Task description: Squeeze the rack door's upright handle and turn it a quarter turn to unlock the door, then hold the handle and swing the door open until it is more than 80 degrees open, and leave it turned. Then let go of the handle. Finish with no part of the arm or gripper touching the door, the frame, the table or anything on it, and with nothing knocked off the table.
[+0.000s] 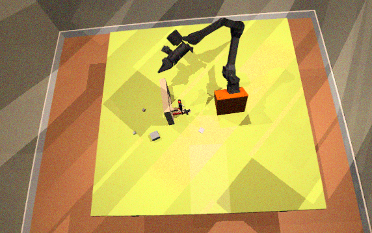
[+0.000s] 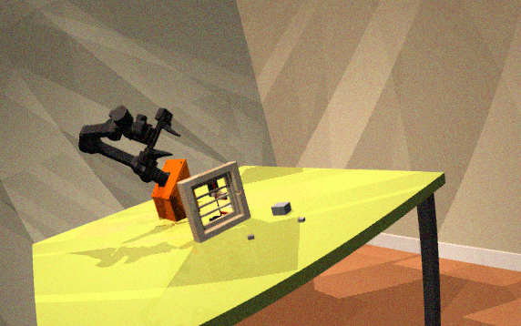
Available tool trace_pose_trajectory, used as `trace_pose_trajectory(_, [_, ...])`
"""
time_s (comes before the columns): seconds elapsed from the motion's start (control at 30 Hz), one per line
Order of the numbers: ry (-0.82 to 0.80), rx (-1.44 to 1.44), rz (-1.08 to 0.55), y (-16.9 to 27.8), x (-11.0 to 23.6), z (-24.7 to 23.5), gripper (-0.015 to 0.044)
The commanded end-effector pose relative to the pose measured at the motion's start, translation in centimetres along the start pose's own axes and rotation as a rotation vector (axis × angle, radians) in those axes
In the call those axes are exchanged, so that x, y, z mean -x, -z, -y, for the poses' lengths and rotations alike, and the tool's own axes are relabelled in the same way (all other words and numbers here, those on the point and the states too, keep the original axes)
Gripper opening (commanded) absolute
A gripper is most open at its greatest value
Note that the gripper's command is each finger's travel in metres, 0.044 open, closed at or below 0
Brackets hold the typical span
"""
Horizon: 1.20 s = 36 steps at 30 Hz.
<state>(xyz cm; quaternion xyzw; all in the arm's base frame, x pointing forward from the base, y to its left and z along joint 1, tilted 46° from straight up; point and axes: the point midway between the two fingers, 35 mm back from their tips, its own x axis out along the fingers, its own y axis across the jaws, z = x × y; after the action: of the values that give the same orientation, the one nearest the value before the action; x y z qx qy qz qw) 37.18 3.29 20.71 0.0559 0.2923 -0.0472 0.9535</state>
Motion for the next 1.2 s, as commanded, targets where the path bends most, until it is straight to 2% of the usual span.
trace_pose_trajectory(0.0, [0.042,0.002,-0.093,1.4,-1.2,-0.4,0.0287])
trace_pose_trajectory(0.53, [0.237,0.087,-0.439,8.0,-4.2,-1.6,0.0287])
trace_pose_trajectory(1.17, [0.523,0.312,-0.740,14.2,-5.0,-2.2,0.0287])
